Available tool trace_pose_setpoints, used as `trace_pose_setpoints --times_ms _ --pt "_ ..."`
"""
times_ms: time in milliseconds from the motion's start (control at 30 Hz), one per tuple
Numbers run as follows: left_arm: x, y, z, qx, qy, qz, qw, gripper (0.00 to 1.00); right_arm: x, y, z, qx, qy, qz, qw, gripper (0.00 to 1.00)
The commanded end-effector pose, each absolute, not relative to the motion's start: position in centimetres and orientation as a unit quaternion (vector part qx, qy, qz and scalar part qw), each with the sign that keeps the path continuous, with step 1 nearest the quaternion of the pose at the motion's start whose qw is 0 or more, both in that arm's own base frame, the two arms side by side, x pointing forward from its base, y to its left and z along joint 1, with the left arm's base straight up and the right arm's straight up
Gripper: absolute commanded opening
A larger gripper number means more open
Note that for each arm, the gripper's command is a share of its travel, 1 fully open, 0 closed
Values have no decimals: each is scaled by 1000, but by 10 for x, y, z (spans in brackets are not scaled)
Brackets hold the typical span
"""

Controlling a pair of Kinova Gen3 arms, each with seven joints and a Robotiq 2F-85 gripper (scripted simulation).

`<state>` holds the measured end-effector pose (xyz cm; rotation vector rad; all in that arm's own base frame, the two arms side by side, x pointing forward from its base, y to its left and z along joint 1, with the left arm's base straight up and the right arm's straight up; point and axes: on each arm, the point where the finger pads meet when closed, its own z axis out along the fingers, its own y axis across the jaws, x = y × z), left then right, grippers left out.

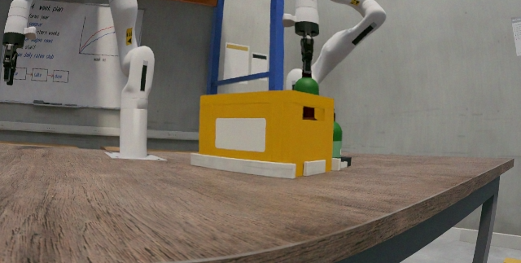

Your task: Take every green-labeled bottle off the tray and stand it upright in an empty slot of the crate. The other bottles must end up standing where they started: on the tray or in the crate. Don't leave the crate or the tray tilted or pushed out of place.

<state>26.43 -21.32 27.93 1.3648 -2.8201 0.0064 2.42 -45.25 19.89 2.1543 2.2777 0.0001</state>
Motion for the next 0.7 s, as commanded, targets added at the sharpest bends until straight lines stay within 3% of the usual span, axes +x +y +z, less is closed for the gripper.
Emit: trace_pose_setpoints --times_ms 0,667 --pt "263 -213 285 433 -901 2 3 364 22 -450 200 690 724 0 0 1000" --pt "263 -213 306 433 -901 2 3 364 22 -450 200 690 724 0 0 1000"
